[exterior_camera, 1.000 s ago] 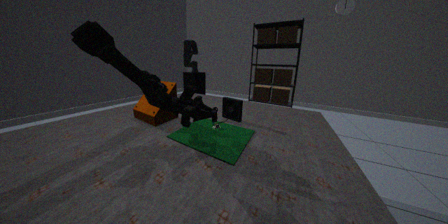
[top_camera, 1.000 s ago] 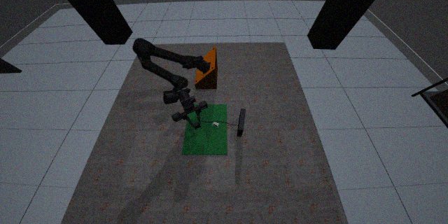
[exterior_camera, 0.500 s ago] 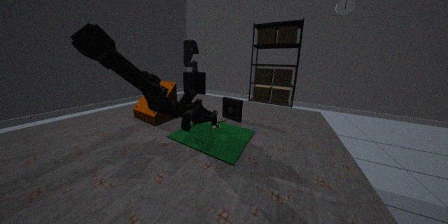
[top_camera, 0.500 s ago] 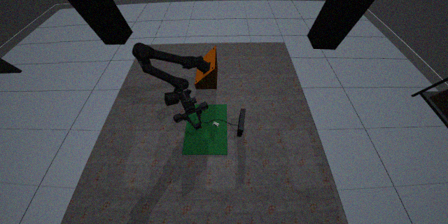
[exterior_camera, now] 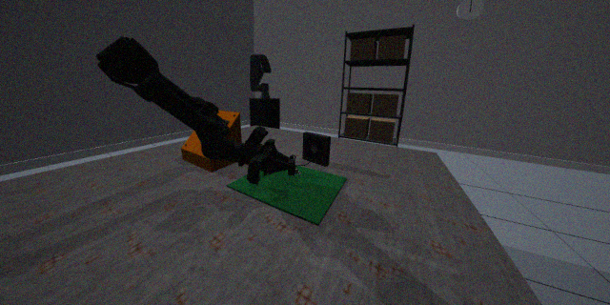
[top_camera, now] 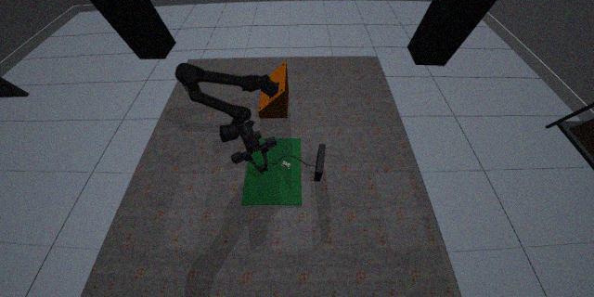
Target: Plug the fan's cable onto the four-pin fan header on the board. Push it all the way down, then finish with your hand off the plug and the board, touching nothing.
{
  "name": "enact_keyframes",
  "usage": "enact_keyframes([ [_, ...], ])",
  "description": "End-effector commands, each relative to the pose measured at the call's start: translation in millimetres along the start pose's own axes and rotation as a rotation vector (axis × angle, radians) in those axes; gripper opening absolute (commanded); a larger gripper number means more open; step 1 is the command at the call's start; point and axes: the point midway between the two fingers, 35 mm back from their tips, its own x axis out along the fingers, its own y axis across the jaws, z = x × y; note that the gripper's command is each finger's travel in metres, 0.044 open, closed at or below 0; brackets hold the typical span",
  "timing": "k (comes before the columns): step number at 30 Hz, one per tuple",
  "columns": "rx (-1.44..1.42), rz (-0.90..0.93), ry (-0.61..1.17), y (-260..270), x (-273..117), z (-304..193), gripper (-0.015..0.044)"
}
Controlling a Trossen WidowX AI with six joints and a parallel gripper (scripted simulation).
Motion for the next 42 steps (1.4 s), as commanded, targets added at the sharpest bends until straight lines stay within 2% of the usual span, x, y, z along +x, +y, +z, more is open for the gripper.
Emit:
enact_keyframes([
  [1, -0.007, -0.002, -0.007, -1.7, 1.8, -3.5, 0.0000],
  [42, -0.007, -0.001, -0.005, 0.8, 7.4, -42.6, 0.0000],
])
